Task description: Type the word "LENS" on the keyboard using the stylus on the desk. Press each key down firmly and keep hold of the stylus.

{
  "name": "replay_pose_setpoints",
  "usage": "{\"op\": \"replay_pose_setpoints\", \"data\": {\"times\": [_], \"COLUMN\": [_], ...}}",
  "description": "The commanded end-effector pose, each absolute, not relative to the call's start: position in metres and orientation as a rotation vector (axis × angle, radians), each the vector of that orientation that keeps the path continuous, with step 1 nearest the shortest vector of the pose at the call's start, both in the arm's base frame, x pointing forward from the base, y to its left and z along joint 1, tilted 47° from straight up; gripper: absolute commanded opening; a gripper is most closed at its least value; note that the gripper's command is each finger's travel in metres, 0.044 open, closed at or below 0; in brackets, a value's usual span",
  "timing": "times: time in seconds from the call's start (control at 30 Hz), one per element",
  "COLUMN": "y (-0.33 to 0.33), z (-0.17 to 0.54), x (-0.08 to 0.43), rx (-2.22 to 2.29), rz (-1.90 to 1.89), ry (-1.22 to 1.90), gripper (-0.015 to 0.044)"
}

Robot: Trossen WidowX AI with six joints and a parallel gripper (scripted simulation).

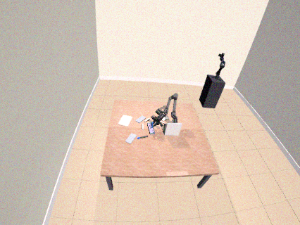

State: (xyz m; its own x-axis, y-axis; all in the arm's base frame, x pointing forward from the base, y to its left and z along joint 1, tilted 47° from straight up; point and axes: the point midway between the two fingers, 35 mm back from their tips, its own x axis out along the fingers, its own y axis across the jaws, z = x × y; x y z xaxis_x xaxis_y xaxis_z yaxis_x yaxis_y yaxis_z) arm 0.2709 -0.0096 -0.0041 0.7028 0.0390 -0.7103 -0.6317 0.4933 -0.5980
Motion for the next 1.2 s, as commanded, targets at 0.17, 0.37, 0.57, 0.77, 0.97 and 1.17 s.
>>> {"op": "replay_pose_setpoints", "data": {"times": [0.17,0.37,0.57,0.77,0.97,1.17], "y": [-0.0087,-0.0079,-0.0079,-0.0079,-0.0079,-0.0082], "z": [-0.0054,-0.0071,-0.0071,-0.0071,-0.0071,-0.0068], "x": [0.2705,0.2724,0.2724,0.2724,0.2724,0.2723], "rx": [-0.983,-0.983,-0.983,-0.983,-0.983,-0.983], "rz": [0.458,0.459,0.459,0.459,0.459,0.459], "ry": [0.692,0.694,0.694,0.694,0.694,0.694], "gripper": [0.0000,0.0081,0.0081,0.0081,0.0081,0.0081]}}
